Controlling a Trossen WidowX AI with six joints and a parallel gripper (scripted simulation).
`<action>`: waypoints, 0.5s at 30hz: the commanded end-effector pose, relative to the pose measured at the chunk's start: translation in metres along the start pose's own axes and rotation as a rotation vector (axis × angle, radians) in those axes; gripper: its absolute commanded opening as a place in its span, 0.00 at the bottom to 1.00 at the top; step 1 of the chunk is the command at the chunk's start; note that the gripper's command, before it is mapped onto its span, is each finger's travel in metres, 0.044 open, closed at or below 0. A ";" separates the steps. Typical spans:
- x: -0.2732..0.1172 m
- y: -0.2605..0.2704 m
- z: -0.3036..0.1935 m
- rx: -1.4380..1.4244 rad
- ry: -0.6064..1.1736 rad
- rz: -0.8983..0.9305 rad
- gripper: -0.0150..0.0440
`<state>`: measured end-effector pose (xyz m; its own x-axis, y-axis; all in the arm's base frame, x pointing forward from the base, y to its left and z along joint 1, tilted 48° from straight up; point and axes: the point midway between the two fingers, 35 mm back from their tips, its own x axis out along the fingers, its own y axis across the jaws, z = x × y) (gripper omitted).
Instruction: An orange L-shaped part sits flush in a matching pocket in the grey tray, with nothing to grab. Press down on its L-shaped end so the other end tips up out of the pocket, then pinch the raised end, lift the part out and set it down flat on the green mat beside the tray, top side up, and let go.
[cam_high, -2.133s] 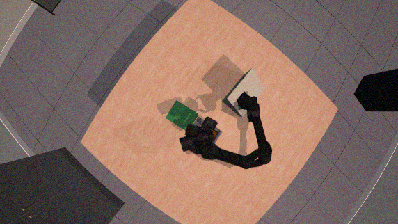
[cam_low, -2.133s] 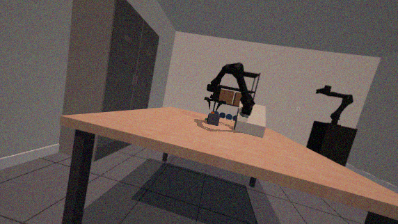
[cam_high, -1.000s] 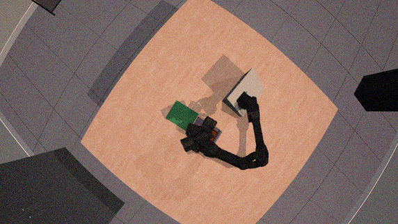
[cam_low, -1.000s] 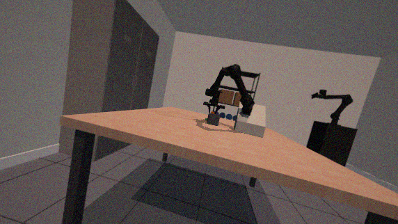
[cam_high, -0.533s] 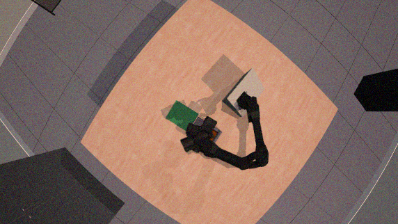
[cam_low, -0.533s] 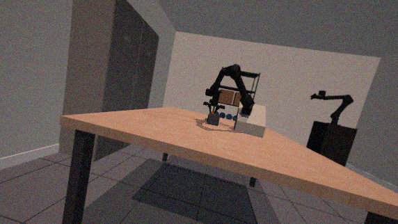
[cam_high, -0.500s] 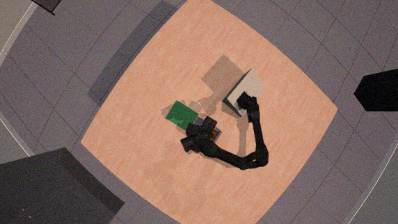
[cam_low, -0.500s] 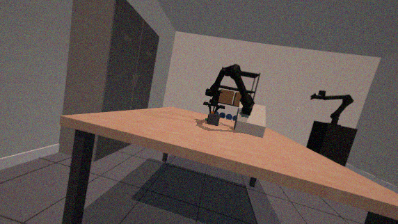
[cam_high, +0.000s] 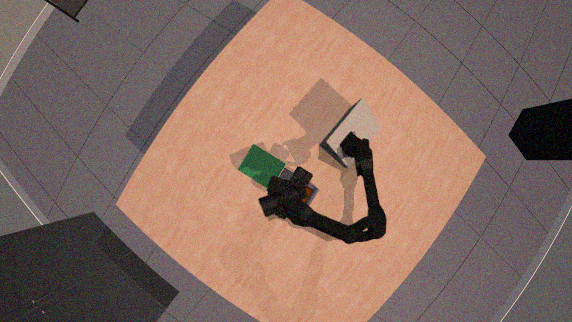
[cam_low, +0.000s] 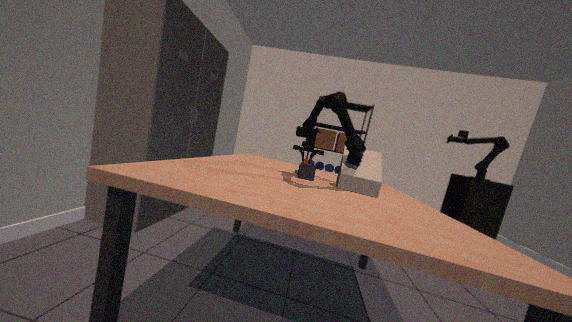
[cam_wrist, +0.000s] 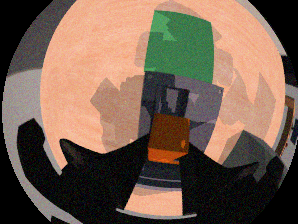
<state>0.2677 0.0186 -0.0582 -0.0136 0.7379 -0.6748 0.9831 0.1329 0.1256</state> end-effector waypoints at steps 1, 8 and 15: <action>-0.009 0.002 0.000 -0.009 -0.005 0.004 0.25; -0.019 0.002 0.000 -0.007 -0.004 0.003 0.25; -0.030 0.002 0.000 -0.006 -0.004 0.003 0.25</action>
<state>0.2677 0.0002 -0.0449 -0.0171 0.7349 -0.6780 0.9836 0.1342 0.1207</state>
